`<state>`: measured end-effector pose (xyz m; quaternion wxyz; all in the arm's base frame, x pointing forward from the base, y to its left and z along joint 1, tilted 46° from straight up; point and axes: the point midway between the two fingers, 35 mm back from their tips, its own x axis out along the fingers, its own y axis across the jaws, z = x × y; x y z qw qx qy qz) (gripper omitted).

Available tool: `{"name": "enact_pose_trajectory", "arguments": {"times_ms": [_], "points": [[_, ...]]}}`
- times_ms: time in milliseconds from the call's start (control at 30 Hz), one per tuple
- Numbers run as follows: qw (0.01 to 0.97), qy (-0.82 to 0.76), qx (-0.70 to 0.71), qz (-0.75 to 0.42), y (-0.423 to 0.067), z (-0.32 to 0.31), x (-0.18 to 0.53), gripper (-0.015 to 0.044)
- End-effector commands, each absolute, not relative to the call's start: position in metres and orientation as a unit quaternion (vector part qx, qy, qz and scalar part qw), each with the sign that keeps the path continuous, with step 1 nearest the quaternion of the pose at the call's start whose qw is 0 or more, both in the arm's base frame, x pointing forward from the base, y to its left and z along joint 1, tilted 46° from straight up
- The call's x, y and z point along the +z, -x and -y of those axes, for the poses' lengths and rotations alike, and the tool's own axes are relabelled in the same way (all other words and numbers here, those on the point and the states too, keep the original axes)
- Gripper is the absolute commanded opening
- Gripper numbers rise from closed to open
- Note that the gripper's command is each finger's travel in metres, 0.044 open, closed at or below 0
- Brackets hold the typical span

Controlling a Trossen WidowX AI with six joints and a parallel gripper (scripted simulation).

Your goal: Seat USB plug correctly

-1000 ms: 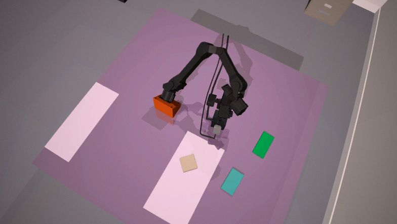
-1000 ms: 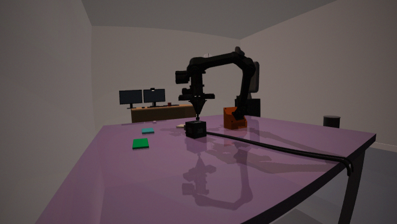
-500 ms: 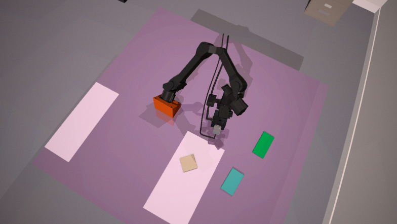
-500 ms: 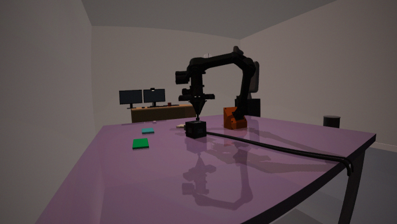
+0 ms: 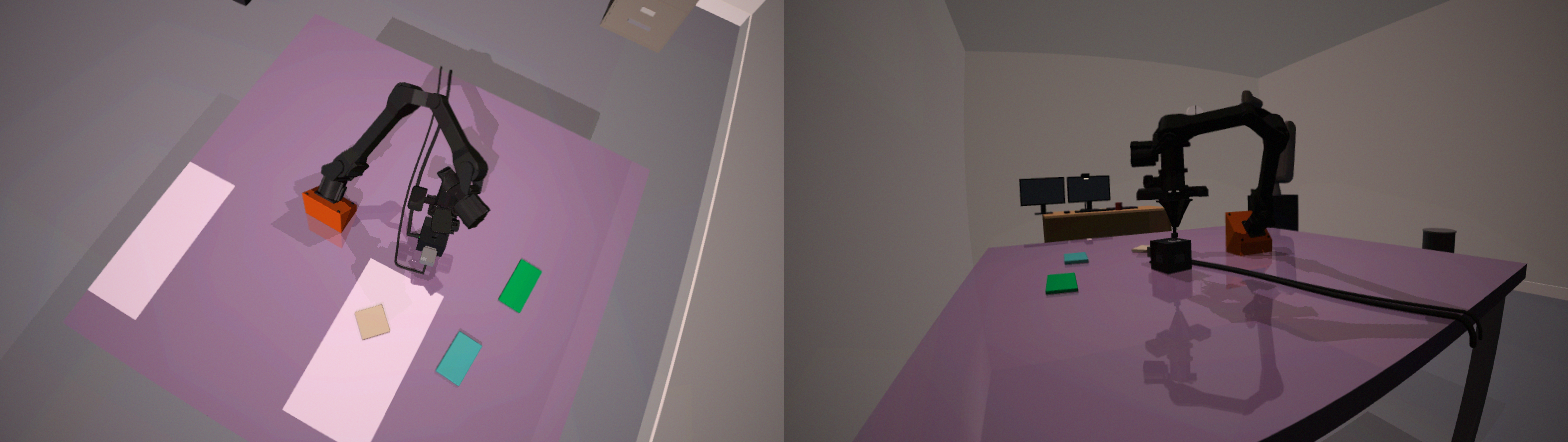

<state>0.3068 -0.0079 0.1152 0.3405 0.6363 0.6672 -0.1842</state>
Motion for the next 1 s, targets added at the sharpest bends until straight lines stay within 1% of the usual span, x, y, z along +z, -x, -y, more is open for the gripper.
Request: {"name": "enact_pose_trajectory", "arguments": {"times_ms": [0, 967], "points": [[0.339, -0.638, -0.183, -0.666, -0.3073, 0.0071, 0.1155, 0.0], [0.339, -0.638, -0.183, -0.666, -0.3074, 0.0046, 0.1131, 0.0]]}}
